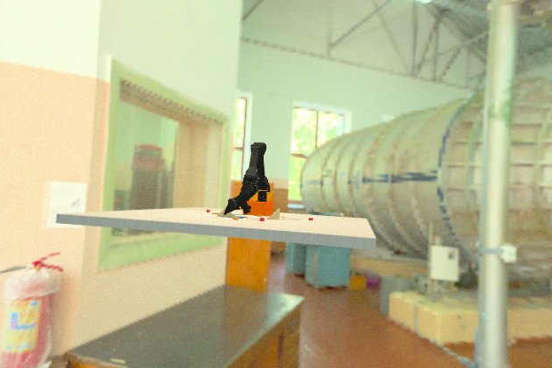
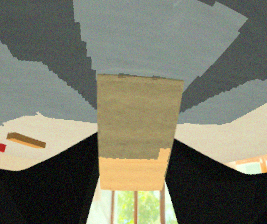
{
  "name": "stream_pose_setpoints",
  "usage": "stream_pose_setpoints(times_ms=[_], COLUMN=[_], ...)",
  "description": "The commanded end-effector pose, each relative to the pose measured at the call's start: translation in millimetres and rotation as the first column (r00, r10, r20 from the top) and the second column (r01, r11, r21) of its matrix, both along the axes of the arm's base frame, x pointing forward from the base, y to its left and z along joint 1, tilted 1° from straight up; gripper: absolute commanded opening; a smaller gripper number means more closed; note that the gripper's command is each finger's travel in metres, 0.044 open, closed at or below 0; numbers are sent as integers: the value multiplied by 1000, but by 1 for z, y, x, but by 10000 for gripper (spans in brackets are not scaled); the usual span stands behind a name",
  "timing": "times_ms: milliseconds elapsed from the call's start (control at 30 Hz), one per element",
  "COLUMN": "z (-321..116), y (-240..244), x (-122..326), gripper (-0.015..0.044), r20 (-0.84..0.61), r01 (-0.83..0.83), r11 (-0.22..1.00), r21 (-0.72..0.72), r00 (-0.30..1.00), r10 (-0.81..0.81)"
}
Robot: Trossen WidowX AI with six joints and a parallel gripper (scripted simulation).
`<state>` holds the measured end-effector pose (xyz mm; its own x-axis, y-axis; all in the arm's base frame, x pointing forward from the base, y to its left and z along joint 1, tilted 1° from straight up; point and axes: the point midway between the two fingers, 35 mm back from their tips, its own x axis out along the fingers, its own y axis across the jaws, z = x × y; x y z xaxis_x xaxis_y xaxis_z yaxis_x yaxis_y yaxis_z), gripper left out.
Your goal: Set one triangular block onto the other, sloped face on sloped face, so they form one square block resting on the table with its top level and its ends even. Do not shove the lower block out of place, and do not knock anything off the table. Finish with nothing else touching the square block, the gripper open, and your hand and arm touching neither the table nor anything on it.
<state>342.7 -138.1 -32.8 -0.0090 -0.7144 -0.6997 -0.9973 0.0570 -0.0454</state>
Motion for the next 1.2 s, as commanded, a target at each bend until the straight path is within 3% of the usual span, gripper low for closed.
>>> stream_pose_setpoints(times_ms=[0,67,733,933,1167], z=[0,3,97,100,92], y=[0,0,1,1,-7], x=[0,0,-3,-3,-5], gripper=[39,0,0,0,0], r20=[0,0,1,1,-45], r01=[0,0,0,0,-4], r11=[1000,1000,1000,1000,983], r21=[0,0,0,0,181], r00=[1000,1000,1000,1000,999], r10=[0,0,0,0,13])
